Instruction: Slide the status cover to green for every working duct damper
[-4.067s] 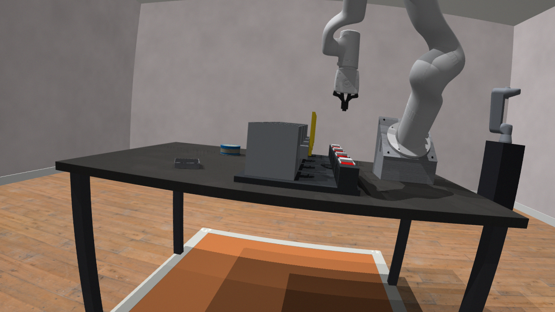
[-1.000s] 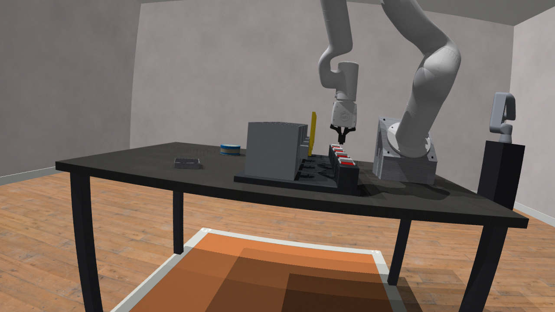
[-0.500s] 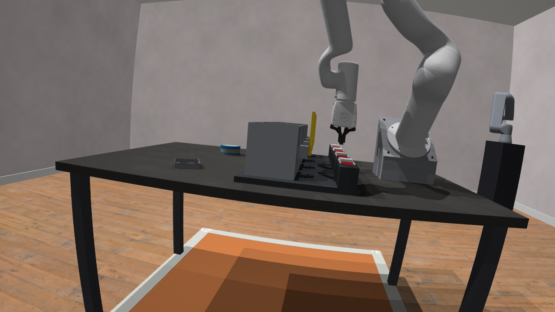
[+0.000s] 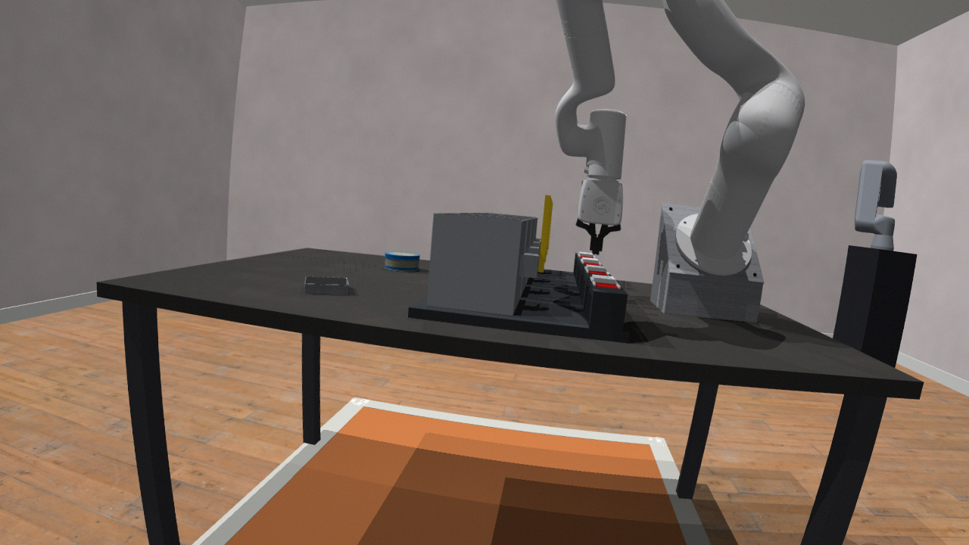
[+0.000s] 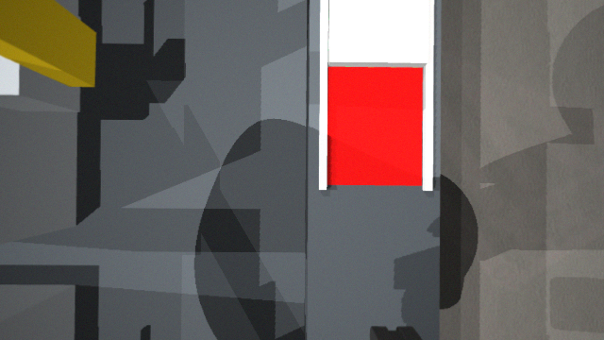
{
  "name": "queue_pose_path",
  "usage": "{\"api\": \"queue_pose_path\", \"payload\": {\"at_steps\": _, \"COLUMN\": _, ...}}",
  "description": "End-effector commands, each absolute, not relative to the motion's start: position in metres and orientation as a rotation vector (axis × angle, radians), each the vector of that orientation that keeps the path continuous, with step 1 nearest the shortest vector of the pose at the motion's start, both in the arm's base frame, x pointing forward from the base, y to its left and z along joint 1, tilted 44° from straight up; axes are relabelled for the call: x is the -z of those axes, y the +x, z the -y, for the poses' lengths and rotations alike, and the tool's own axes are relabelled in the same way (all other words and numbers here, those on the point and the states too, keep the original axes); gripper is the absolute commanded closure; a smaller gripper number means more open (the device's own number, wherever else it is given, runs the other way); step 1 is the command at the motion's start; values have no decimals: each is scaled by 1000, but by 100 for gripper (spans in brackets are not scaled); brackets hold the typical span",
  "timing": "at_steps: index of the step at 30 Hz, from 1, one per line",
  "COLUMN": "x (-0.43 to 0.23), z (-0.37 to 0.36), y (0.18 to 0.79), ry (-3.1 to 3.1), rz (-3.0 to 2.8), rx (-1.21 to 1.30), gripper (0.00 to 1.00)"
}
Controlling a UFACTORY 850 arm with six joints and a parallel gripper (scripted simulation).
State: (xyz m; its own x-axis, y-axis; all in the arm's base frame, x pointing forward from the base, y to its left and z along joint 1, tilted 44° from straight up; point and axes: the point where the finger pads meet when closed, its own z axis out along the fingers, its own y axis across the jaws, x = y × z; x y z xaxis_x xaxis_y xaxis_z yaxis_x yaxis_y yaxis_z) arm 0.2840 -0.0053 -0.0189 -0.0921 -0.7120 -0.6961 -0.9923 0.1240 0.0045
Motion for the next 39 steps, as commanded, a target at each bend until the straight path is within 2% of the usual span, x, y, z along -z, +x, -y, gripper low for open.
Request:
{"api": "queue_pose_path", "payload": {"at_steps": 1, "x": 21, "z": 4, "y": 285, "ry": -1643, "rz": -1864, "rx": -669, "gripper": 100}}
{"api": "queue_pose_path", "payload": {"at_steps": 39, "x": 33, "z": -8, "y": 286, "ry": -1643, "rz": -1864, "rx": -669, "gripper": 100}}
